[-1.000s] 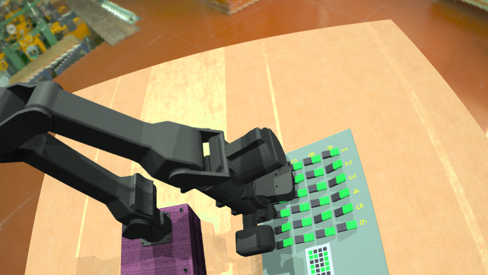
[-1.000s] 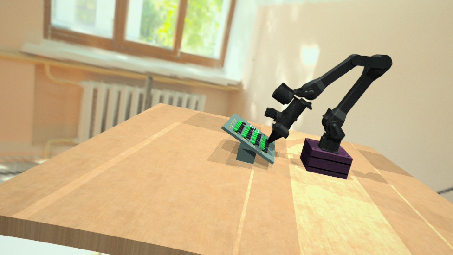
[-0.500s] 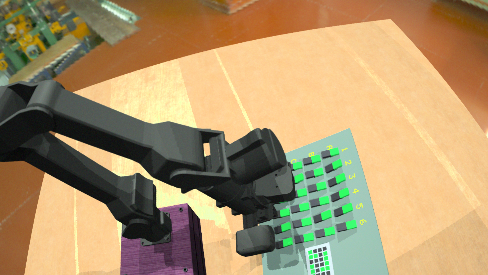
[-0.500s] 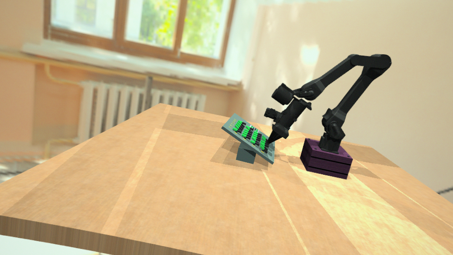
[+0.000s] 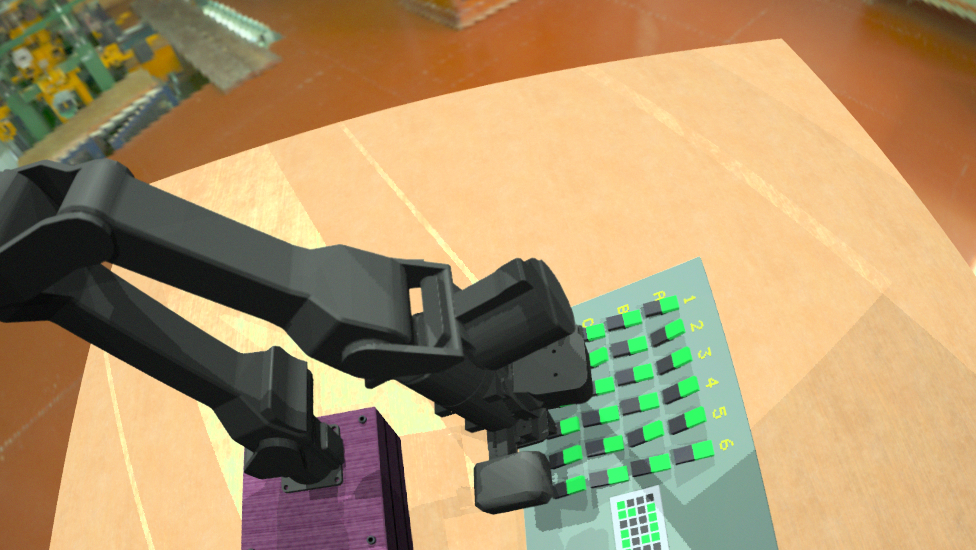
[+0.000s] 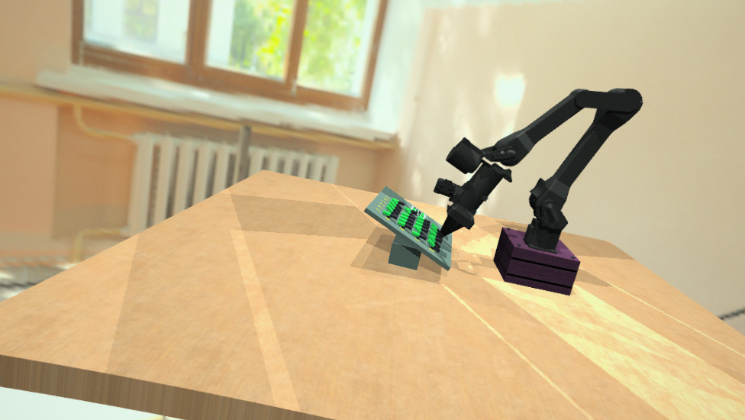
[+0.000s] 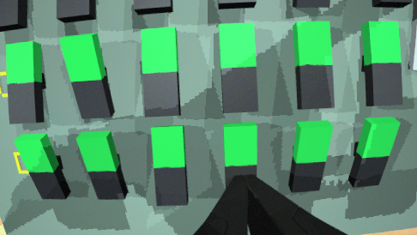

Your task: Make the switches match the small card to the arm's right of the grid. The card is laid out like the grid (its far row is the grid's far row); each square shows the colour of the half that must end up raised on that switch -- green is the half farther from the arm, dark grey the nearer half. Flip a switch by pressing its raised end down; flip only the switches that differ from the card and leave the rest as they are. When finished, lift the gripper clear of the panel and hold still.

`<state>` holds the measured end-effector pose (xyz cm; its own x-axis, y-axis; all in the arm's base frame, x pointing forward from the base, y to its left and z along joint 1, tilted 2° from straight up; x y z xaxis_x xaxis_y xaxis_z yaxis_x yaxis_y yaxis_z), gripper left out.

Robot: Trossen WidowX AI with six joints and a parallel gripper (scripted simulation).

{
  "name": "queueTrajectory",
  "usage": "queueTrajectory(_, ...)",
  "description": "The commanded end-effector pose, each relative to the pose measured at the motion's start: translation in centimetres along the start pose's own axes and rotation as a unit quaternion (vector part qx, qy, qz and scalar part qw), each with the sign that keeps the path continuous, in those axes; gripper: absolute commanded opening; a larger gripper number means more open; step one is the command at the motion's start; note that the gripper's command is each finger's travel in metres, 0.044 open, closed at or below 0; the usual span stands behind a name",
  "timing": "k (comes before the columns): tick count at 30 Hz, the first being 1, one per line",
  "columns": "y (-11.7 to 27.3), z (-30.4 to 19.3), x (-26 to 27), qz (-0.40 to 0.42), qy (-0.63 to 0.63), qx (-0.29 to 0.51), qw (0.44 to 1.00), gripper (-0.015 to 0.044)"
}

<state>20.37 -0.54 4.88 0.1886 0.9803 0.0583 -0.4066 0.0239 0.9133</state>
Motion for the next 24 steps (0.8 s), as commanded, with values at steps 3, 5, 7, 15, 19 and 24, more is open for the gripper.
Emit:
queueTrajectory(3,-0.1,0.0,0.1,0.003,0.001,0.000,1.000,0.0000)
queueTrajectory(5,-0.1,0.0,0.1,0.003,0.001,0.000,1.000,0.0000)
queueTrajectory(7,0.6,0.2,0.0,0.000,0.000,0.001,1.000,0.0000)
queueTrajectory(15,6.4,0.4,0.0,0.002,0.002,0.014,1.000,0.0000)
queueTrajectory(19,6.7,2.1,0.5,0.001,0.000,0.014,1.000,0.0000)
queueTrajectory(24,7.0,7.1,2.0,0.003,0.001,0.011,1.000,0.0000)
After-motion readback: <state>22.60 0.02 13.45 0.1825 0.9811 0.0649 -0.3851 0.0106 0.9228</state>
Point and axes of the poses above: the point midway between the two fingers, 35 mm back from their tips, its own y axis back along the fingers, its own x axis across the jaws, z = x × y, the point moved 5 cm from there along y, back along the fingers, and after that the axes turned 4 degrees about -y, right-handed, at the moved point
